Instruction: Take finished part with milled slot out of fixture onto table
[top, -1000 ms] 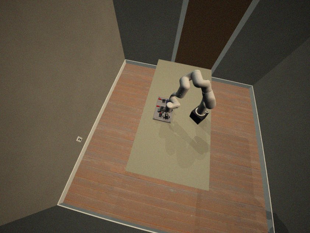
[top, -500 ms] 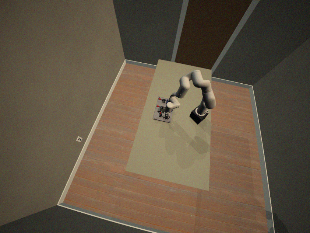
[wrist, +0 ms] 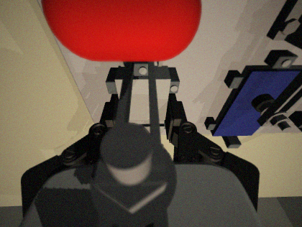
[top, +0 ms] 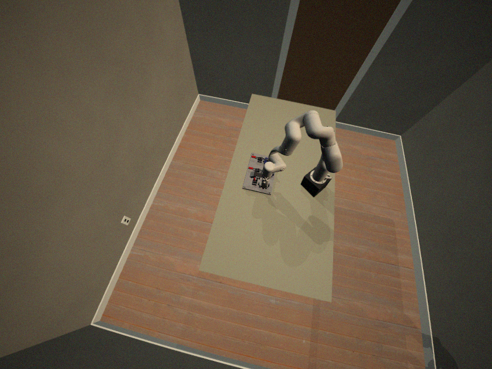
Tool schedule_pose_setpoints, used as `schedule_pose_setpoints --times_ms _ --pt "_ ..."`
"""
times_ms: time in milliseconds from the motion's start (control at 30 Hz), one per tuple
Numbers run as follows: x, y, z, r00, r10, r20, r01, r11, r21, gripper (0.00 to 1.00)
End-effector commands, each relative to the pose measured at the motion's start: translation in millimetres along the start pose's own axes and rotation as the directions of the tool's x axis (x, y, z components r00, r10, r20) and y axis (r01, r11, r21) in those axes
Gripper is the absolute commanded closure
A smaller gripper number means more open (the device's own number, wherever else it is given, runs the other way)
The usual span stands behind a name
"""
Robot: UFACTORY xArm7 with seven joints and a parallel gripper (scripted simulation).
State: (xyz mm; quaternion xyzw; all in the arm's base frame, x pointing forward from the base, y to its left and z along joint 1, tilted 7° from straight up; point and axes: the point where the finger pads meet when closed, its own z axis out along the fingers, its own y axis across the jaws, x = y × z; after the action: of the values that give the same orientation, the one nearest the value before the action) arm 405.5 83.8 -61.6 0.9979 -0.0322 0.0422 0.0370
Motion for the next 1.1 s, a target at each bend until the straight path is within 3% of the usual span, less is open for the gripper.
schedule_pose_setpoints --times_ms 0,1067 --pt "1 -1 -1 1.0 0.0 -0.003 0.0 1.0 0.001 1.0" --pt "1 -1 -22 1.0 0.0 -0.003 0.0 1.0 0.001 1.0"
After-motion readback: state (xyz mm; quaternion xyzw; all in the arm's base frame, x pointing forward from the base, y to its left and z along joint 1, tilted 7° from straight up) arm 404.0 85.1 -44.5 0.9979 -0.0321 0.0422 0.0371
